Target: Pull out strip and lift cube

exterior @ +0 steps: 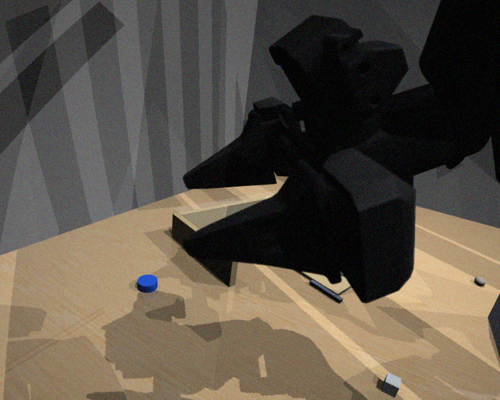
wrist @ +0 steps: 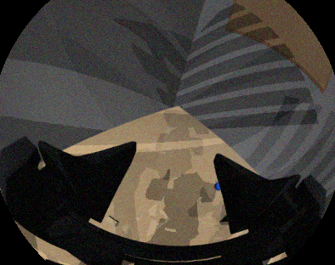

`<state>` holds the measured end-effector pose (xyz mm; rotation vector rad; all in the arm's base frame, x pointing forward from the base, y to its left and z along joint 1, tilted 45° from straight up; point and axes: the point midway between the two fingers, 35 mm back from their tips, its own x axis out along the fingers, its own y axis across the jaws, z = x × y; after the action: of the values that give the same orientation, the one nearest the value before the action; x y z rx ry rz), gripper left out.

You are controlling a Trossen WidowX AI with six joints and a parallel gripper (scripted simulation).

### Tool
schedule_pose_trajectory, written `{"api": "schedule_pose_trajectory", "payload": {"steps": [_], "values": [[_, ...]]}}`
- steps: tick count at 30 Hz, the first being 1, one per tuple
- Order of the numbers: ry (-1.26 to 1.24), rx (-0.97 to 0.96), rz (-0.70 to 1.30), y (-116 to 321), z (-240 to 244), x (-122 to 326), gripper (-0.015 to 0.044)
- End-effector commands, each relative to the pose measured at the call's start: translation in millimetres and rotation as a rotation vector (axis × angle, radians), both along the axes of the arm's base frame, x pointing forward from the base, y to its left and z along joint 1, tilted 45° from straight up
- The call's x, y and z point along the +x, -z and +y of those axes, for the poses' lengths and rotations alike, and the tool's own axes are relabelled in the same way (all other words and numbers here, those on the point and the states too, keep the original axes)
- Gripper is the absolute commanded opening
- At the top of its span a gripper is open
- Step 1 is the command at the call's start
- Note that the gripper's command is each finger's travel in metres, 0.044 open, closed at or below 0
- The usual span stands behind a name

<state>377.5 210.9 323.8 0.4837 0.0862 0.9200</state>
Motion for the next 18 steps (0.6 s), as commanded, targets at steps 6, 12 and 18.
{"api": "schedule_pose_trajectory", "payload": {"steps": [6,12,18], "values": [[0.163,-0.133,0.252,112.9,-101.9,19.7,0.0400],[0.258,-0.150,0.429,177.1,-167.5,2.4,0.0400],[0.348,-0.101,0.624,237.6,-224.9,-40.1,0.0400]]}}
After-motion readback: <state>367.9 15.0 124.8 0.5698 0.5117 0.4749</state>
